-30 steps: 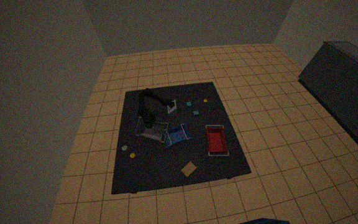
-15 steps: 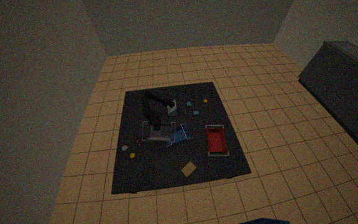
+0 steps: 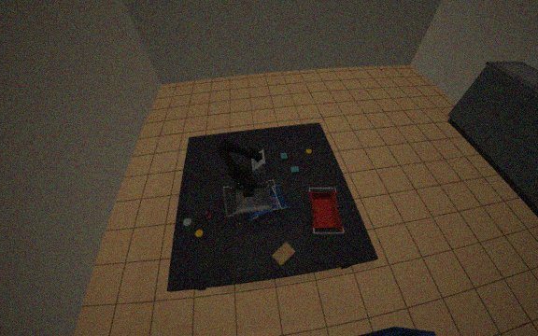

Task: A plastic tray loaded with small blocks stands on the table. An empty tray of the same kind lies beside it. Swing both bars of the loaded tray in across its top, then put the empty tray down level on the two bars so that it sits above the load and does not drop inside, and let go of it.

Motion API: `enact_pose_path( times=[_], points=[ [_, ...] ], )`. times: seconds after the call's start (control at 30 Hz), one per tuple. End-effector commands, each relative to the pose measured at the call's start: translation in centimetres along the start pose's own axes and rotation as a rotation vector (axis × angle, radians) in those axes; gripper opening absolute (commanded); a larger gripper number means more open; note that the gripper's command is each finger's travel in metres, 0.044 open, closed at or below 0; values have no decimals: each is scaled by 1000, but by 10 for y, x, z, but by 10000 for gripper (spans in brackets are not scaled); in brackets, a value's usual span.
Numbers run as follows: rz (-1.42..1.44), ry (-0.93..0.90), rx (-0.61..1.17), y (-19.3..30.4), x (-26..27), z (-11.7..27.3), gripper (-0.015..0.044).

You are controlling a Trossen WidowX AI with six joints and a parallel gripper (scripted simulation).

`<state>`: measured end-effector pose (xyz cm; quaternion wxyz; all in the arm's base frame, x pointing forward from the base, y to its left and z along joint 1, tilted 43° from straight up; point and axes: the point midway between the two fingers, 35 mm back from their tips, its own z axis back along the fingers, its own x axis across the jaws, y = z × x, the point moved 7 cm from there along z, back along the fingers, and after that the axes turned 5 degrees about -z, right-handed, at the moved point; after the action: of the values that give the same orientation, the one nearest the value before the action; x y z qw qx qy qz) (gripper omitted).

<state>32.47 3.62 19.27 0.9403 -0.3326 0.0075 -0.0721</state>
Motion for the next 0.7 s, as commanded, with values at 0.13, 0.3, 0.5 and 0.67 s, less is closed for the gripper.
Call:
enact_pose_path(
  times=[0.13,0.3,0.5,0.67],
  points=[
    [103,-39,-23,41,1,12,0],
    [171,-44,-44,66,-1,14,0],
    [232,-50,-66,89,-5,15,0],
    [232,-50,-66,89,-5,15,0]
  ],
)
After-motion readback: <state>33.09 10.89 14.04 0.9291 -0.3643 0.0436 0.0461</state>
